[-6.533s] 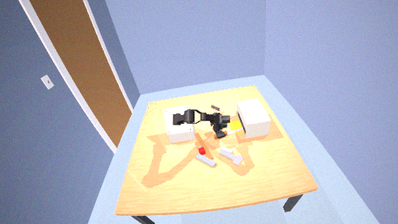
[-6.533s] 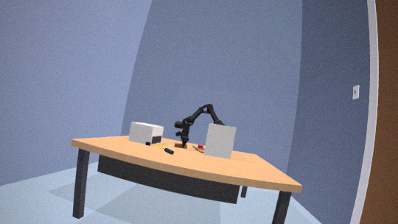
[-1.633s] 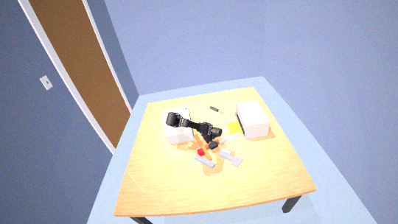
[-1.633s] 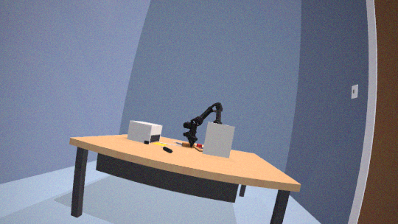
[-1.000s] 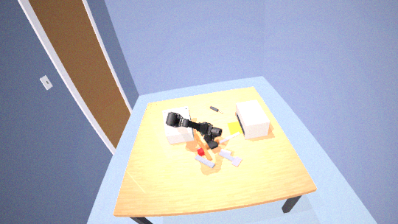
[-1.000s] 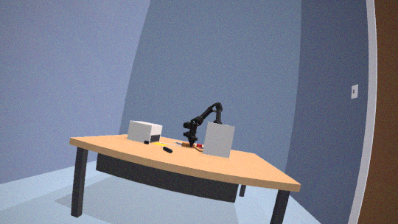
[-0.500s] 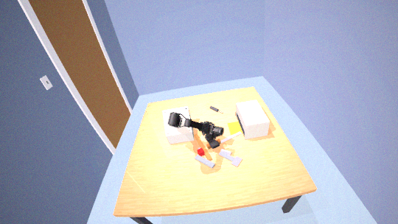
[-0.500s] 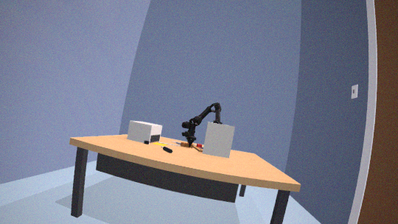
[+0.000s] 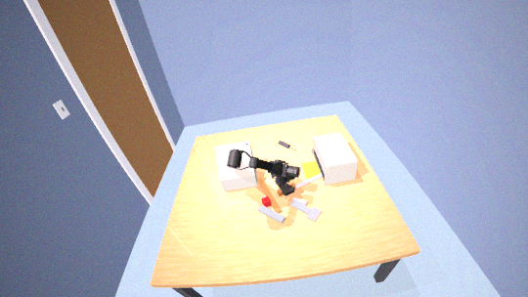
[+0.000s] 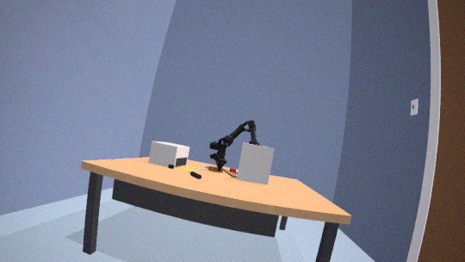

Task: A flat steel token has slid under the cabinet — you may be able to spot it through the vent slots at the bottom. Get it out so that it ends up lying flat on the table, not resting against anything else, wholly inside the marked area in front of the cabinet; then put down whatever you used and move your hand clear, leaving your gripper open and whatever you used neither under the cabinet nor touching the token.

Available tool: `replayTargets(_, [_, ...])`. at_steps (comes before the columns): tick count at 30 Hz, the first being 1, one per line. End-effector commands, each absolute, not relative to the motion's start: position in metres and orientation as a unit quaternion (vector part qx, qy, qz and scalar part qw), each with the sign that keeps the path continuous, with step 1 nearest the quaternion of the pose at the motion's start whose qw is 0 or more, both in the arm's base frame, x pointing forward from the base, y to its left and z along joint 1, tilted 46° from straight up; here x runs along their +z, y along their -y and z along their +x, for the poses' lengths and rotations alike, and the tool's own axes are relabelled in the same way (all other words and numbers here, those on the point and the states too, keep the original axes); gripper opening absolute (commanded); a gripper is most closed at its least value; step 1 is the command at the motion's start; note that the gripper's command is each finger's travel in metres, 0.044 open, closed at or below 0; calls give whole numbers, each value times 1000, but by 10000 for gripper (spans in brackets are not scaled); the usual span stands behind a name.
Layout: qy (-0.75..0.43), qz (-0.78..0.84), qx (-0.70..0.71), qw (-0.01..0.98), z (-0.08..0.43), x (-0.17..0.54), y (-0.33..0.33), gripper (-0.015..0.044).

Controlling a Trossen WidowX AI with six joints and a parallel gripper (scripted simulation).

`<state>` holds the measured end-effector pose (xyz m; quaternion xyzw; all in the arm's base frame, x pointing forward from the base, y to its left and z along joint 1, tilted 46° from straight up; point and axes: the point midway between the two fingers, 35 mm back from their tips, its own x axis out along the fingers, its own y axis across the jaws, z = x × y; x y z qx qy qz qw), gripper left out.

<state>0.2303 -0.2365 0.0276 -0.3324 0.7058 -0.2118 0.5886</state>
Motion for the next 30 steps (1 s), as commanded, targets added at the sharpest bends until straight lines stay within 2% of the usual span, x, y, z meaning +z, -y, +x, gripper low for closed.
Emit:
replayTargets(1, [-705,-332,-214,590,238,27,237,0])
replayTargets(30, [-704,-331,-214,591,274,19,233,0])
